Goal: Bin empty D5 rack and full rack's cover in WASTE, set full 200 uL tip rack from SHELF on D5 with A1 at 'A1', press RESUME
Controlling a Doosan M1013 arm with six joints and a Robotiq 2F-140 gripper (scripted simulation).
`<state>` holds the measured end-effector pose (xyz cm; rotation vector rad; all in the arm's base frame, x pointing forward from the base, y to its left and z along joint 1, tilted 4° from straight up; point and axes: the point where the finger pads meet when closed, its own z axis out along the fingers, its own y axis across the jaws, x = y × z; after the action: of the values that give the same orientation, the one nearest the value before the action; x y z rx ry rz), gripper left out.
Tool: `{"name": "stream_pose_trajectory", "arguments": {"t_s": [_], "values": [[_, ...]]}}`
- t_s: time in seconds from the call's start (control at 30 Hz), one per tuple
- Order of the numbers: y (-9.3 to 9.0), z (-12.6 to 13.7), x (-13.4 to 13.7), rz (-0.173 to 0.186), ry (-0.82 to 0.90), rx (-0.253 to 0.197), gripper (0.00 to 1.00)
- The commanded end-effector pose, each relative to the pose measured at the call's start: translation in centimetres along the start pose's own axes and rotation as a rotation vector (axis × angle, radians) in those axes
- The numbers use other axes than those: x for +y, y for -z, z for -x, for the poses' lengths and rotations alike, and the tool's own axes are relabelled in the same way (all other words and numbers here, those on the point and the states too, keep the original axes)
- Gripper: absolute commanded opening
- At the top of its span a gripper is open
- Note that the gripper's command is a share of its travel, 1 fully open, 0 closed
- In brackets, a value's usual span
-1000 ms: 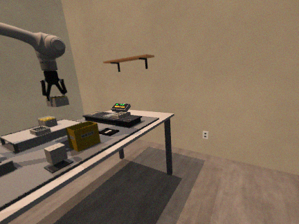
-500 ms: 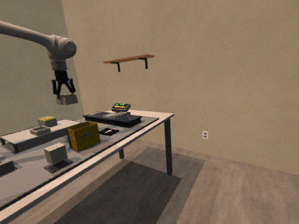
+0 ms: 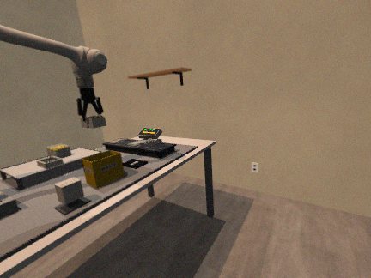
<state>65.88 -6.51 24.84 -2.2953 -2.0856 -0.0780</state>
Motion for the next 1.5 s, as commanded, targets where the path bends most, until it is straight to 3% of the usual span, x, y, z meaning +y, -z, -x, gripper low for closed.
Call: {"name": "stream_pose_trajectory", "arguments": {"t_s": [0.0,1.07,1.47], "values": [[0.0,0.0,1.6,0.0,0.0,0.0,0.0],[0.0,-0.1,15.6,0.0,0.0,0.0,0.0],[0.0,-0.1,15.6,0.0,-0.14,0.0,0.0]]}}
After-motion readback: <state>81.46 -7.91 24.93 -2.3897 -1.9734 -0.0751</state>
